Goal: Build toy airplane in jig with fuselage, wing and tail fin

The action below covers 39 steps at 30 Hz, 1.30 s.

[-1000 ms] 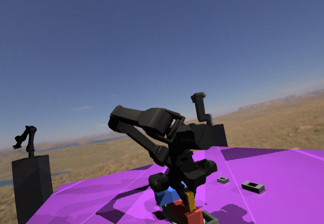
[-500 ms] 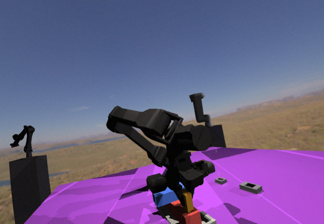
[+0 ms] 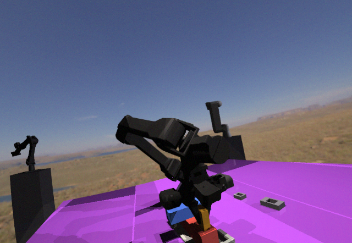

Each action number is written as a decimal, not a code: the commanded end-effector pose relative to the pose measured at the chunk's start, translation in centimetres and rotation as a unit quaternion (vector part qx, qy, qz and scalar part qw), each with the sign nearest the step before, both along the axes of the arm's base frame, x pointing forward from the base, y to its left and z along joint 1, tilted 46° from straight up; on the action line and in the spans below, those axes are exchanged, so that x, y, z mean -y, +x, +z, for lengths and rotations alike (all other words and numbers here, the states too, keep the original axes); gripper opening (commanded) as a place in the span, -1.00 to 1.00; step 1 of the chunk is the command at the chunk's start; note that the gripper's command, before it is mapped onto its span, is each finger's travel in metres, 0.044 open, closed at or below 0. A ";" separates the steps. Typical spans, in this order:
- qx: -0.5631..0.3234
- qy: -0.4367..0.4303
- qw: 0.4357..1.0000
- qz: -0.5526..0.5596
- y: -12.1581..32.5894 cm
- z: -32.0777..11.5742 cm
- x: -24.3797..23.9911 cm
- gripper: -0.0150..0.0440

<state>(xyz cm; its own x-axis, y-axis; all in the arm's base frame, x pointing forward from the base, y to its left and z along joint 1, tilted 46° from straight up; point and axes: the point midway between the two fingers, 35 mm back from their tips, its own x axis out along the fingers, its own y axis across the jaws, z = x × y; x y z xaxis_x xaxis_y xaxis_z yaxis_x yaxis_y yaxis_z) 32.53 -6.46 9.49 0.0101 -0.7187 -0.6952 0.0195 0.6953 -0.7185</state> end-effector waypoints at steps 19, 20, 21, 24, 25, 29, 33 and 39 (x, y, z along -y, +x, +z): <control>-0.002 -0.001 1.000 0.002 -0.2 2.4 -2.4 -0.27; -0.003 -0.001 1.000 0.002 -0.2 2.6 -2.7 -0.27; -0.003 -0.002 1.000 0.002 -0.3 2.7 -2.8 -0.27; -0.003 -0.002 1.000 0.002 -0.3 2.6 -2.8 -0.27; -0.003 -0.002 1.000 0.002 -0.3 2.6 -2.8 -0.27; -0.003 -0.002 1.000 0.002 -0.3 2.7 -2.8 -0.27; -0.003 -0.002 1.000 0.002 -0.3 2.7 -2.8 -0.27; -0.003 -0.002 1.000 0.002 -0.3 2.7 -2.8 -0.27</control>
